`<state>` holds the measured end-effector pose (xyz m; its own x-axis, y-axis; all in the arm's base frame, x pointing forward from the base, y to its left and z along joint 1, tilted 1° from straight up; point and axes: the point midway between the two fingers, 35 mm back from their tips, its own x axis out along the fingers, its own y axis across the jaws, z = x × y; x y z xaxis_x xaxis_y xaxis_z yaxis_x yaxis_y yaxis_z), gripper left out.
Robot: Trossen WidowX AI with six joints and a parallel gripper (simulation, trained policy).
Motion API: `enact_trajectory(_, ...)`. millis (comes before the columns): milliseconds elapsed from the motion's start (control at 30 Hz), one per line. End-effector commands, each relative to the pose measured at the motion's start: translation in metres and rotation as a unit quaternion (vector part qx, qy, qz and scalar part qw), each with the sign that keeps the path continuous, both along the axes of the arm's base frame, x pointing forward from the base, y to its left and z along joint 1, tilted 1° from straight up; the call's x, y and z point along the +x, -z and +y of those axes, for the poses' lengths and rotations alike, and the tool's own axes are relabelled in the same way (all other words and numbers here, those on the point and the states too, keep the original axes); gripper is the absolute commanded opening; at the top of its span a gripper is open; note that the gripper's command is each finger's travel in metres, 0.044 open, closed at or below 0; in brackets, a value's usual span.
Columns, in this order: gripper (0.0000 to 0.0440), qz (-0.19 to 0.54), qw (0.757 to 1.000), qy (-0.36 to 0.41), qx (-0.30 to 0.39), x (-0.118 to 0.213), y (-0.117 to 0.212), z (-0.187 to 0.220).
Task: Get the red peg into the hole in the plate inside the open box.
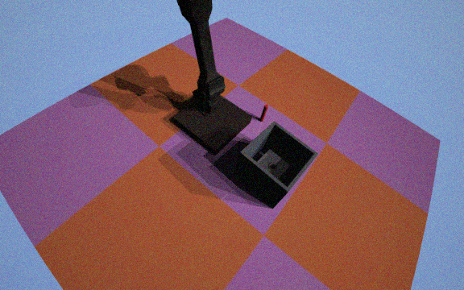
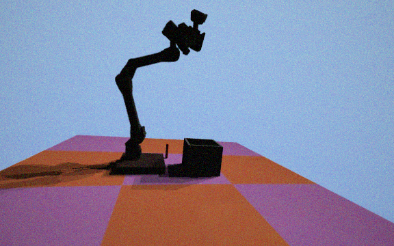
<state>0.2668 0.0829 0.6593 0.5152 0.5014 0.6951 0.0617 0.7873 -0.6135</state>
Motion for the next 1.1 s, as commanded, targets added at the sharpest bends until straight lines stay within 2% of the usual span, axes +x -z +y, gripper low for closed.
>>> enact_trajectory(0,0.0440,0.054,0.998,0.001,0.020,0.014,0.015,-0.009)
enact_trajectory(267,0.0440,0.176,0.982,0.005,0.066,0.041,0.055,-0.030)
enact_trajectory(533,0.0440,0.290,0.950,0.013,0.117,0.060,0.099,-0.050)
enact_trajectory(800,0.0440,0.402,0.899,0.017,0.174,0.069,0.148,-0.066)
enact_trajectory(1067,0.0440,0.506,0.830,0.017,0.235,0.069,0.198,-0.076)
